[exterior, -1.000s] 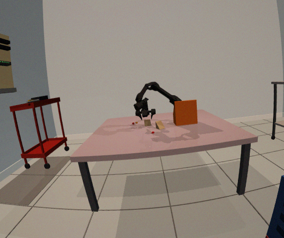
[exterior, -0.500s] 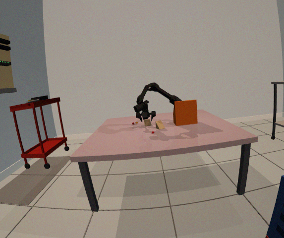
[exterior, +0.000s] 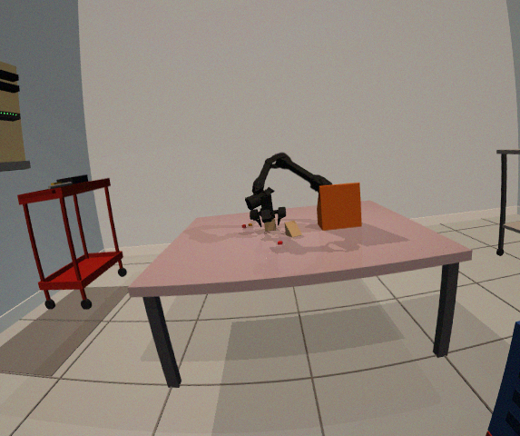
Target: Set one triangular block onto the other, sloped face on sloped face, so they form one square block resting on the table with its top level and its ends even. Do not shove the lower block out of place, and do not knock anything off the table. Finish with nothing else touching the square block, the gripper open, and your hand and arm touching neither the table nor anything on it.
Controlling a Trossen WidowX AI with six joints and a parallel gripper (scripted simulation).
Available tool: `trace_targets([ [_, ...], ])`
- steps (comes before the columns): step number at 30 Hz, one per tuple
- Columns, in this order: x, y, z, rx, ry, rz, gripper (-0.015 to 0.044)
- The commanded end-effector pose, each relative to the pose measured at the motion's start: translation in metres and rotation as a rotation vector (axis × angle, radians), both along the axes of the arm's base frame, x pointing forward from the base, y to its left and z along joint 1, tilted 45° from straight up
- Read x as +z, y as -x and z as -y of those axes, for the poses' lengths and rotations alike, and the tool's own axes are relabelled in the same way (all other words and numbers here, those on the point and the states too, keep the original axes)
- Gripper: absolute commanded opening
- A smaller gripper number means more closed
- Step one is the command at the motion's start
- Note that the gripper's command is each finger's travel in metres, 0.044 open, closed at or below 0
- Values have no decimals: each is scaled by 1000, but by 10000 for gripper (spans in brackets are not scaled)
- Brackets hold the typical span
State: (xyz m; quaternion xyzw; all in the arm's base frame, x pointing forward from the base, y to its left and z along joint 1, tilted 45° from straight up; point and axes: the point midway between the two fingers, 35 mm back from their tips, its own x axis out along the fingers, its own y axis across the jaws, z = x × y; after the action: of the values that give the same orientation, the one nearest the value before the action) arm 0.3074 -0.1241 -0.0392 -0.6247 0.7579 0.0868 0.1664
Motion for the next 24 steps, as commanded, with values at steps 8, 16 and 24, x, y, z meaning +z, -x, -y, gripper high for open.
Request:
trace_targets([
  [8, -3, 6, 16, -4, 15, -6, 440],
  [16, -3, 6, 16, -4, 15, -6, 276],
  [24, -3, 6, 16, -4, 15, -6, 164],
])
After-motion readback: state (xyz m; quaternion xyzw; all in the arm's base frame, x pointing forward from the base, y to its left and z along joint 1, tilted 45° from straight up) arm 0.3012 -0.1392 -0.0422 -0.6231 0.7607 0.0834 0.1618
